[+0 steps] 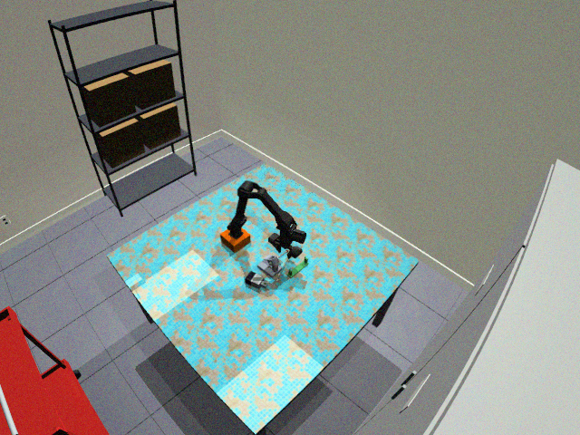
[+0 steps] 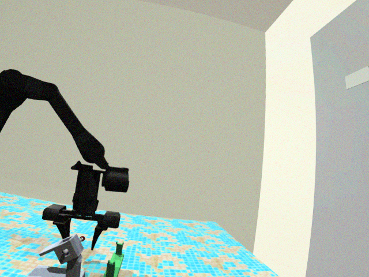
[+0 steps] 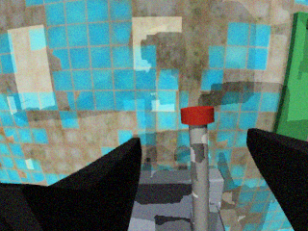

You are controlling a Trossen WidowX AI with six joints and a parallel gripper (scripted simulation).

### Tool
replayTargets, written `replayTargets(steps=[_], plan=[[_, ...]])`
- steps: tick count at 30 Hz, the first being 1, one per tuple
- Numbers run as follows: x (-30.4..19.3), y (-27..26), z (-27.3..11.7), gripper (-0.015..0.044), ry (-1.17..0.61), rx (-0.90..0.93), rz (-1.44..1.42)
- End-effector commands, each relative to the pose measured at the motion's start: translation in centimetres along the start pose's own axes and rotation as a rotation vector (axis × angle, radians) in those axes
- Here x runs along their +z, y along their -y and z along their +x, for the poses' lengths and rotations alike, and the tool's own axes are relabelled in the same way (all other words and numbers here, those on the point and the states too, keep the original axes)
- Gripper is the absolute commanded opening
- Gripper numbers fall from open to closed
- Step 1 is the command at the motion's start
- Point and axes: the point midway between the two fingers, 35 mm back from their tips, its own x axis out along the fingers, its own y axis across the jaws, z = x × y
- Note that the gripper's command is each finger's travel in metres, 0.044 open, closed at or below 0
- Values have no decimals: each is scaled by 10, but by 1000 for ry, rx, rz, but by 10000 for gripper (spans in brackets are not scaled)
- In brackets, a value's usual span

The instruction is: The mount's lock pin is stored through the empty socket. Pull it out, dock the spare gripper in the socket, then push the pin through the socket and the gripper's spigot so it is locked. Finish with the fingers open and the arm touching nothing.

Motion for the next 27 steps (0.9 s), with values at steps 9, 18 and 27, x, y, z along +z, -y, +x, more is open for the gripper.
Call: replayTargets(steps=[9, 18, 27], plan=[[0, -1, 3, 116, 3, 7, 3], [0, -1, 3, 0, 3, 7, 3], [2, 0, -1, 0, 70, 9, 19]])
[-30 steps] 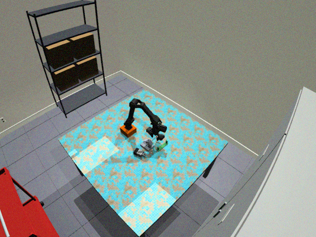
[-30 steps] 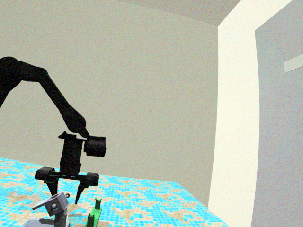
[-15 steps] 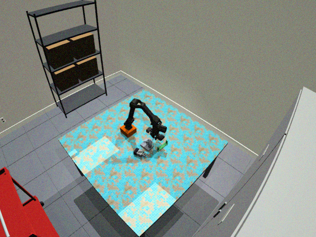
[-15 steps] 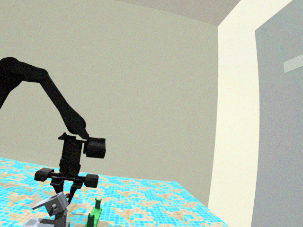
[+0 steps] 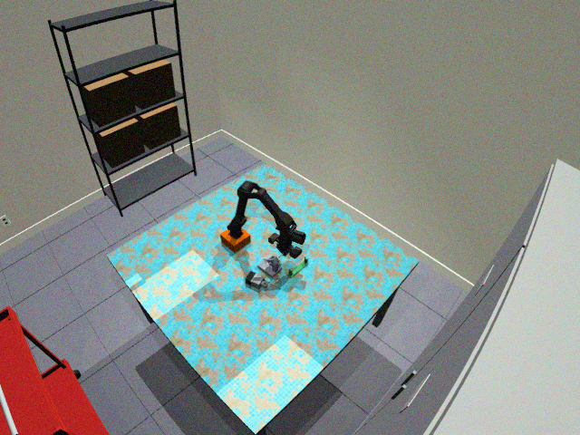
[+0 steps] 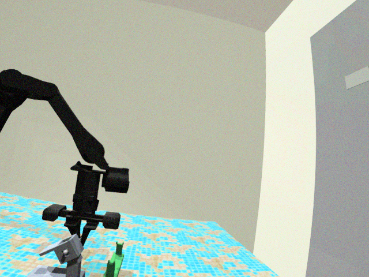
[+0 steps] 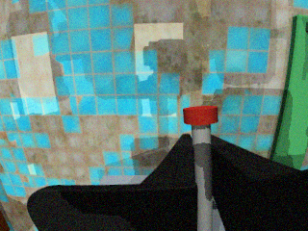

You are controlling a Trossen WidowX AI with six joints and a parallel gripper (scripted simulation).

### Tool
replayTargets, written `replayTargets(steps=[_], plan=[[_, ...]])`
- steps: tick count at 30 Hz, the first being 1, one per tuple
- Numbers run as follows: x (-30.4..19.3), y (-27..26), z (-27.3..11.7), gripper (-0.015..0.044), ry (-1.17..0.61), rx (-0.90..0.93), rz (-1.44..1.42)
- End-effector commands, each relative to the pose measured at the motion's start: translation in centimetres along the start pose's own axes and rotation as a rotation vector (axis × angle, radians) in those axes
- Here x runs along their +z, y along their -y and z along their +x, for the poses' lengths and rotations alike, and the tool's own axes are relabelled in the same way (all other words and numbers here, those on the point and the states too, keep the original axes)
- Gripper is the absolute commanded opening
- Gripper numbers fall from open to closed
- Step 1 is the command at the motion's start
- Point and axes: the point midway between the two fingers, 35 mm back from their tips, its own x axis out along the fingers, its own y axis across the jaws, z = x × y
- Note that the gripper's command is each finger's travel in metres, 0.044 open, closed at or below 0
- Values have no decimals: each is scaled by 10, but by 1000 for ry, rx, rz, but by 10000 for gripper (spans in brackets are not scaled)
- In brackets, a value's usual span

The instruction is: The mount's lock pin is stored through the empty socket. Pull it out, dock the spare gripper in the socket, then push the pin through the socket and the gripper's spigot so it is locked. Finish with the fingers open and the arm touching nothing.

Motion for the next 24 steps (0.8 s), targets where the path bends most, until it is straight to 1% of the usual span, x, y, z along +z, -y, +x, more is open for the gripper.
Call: replayTargets(steps=[1, 10, 24], plan=[[2, 1, -4, 0, 55, -1, 10], [7, 3, -11, 0, 192, 4, 40], [15, 5, -17, 0, 227, 8, 48]])
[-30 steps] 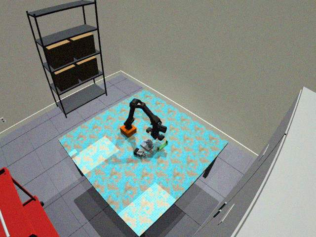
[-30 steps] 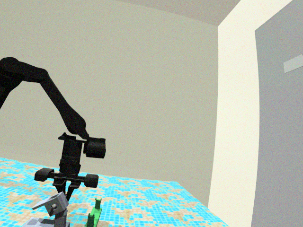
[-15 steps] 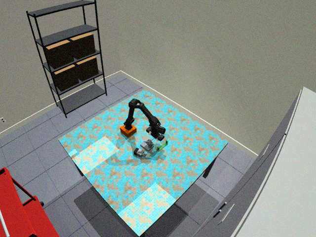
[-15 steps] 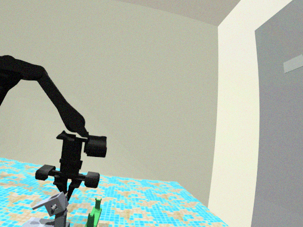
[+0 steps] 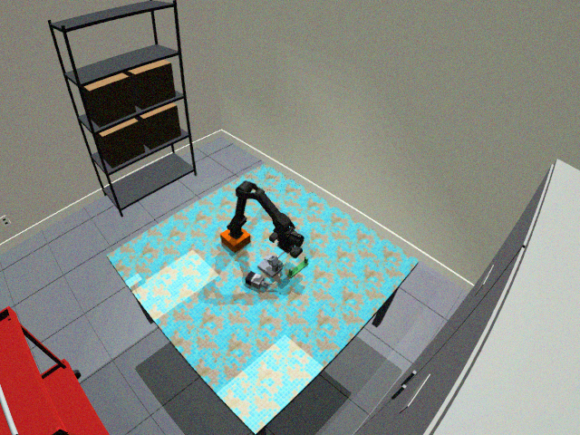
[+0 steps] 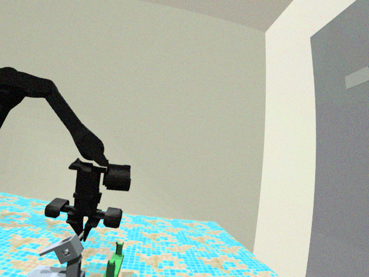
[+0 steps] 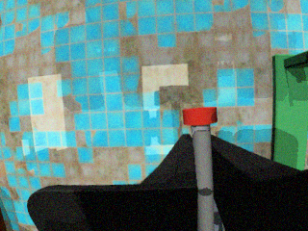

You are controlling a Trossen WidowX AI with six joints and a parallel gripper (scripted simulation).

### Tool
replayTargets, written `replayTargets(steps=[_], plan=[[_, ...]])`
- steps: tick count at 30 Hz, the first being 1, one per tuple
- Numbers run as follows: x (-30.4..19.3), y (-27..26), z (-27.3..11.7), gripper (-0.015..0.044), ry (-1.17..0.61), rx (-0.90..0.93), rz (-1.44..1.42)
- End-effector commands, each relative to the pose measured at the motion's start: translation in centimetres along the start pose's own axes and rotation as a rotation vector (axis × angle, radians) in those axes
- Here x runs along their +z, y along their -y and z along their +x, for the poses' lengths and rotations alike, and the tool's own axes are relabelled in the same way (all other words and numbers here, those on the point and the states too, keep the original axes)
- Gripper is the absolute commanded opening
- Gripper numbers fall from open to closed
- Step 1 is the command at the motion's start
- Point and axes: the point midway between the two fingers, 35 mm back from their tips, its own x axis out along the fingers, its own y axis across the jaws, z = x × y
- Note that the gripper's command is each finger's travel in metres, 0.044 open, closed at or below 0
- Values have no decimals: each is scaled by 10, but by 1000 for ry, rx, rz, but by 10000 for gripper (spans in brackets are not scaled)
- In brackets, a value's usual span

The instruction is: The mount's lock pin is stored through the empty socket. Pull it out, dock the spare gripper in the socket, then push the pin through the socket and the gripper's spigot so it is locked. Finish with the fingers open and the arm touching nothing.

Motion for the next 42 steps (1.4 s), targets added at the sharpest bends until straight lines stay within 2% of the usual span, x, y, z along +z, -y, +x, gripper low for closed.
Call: replayTargets(steps=[1, 42], plan=[[5, 2, -3, 0, 10, -4, 2], [35, 3, 3, 0, 6, 14, 5]])
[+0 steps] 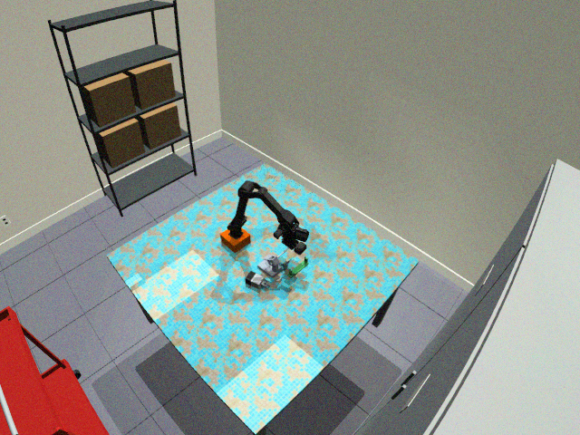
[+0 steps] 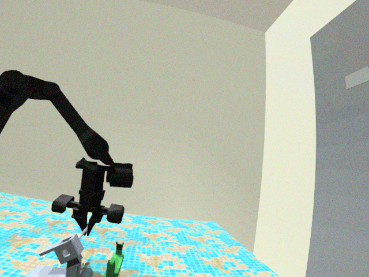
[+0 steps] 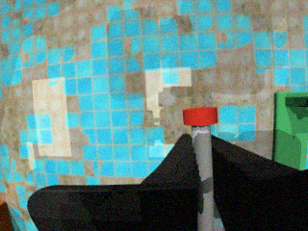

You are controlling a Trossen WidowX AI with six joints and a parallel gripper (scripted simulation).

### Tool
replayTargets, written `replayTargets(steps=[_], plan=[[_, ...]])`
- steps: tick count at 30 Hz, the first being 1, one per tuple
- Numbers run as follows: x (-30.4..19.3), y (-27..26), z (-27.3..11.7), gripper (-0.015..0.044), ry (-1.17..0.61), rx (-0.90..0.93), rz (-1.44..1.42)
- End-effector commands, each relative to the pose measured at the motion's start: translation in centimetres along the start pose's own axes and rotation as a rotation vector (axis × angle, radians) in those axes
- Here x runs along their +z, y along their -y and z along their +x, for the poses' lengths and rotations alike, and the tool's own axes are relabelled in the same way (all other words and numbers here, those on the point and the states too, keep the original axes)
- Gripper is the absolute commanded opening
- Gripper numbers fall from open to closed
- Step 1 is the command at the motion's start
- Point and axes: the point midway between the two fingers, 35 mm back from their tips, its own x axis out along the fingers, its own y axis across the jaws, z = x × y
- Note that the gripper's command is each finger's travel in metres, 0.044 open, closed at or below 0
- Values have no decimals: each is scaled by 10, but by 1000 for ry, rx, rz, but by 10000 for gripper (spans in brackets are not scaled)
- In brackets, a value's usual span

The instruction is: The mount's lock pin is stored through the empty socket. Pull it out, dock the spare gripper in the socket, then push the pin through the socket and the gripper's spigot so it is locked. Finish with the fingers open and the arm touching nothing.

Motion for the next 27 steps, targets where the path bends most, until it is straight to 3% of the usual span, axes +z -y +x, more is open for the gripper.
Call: replayTargets(steps=[1, 27], plan=[[4, 2, 0, 0, -3, -2, 2], [26, 2, 0, 0, -7, 14, 5]])
